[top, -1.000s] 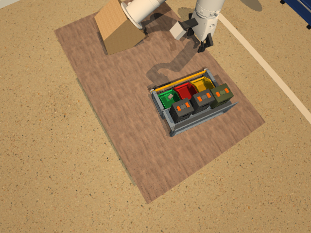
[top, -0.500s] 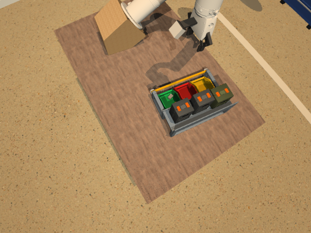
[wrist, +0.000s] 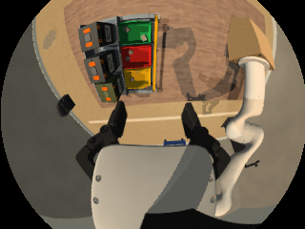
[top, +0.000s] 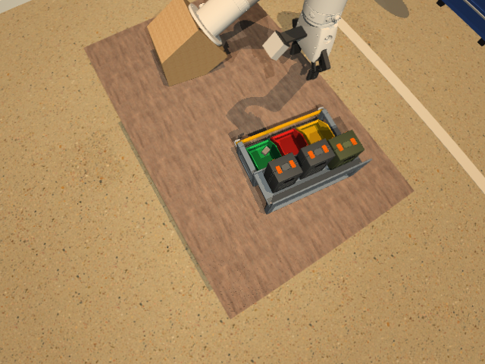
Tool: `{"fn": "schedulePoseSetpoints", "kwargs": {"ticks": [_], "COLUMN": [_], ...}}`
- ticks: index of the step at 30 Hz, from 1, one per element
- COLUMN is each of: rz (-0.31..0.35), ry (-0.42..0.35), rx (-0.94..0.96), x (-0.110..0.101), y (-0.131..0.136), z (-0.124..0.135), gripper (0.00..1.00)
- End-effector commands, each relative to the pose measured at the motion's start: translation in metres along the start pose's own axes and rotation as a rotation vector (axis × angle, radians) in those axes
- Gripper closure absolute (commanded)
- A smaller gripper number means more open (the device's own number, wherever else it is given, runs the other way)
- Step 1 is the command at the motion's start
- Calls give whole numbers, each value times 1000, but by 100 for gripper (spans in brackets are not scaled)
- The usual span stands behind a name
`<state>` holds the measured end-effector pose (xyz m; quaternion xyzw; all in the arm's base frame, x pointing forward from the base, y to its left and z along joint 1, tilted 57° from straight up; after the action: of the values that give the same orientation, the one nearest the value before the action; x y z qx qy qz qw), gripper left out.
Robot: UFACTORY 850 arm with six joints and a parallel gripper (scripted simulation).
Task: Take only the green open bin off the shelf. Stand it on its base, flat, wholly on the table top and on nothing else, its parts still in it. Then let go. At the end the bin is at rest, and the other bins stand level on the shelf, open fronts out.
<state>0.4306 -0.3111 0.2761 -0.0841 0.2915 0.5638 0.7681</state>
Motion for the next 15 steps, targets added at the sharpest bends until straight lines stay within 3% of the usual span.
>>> {"fn": "schedulePoseSetpoints", "kwargs": {"ticks": [1,15], "rz": [-1,-1], "ry": [1,1], "rx": [-1,-1], "x": [-1,-1], "y": [0,1], "z": [0,0], "gripper": [0,0]}}
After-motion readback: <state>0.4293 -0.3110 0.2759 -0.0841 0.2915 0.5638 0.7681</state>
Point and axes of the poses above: the point where the finger pads meet when closed, its own x axis out along the fingers, its own y axis across the jaws, z = x × y, the point moved 7 cm from there along -x, back along the fingers, and after that the axes turned 15 degrees about x, right-handed, at the moved point
